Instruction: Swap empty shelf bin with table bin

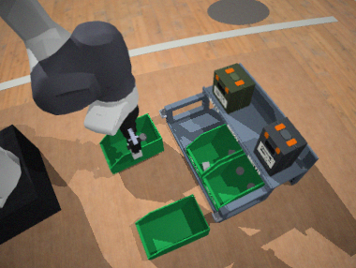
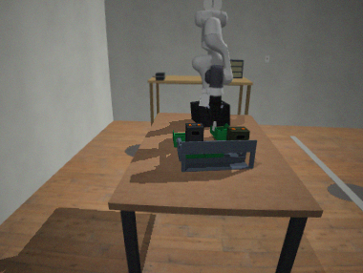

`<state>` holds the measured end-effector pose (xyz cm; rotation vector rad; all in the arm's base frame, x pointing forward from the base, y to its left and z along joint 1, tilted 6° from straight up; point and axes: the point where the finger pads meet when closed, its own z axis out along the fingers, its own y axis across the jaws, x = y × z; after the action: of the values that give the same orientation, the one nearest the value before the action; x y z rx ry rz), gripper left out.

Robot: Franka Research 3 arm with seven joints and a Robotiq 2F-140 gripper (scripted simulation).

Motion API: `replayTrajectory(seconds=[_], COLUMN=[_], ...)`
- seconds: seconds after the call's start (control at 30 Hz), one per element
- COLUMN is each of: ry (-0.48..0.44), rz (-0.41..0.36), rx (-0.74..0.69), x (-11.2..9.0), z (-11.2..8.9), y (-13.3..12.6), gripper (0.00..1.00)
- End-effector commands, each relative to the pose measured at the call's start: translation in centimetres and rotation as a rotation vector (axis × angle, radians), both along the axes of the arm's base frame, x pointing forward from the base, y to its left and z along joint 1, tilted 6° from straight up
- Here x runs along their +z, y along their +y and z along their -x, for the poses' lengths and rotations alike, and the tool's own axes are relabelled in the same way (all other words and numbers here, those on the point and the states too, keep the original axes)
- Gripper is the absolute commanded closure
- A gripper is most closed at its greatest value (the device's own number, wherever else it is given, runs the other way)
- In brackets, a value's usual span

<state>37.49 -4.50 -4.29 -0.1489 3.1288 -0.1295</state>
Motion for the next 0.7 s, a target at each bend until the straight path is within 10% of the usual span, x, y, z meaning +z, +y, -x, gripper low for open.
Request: replayTrajectory(seconds=[0.0,0.67], ry=[-0.014,-0.014], rz=[0.015,0.015], rx=[-0.063,-0.063], x=[0.05,-0.02], z=[-0.18,-0.57], y=[0.00,0.00], gripper=[1.00,1.00])
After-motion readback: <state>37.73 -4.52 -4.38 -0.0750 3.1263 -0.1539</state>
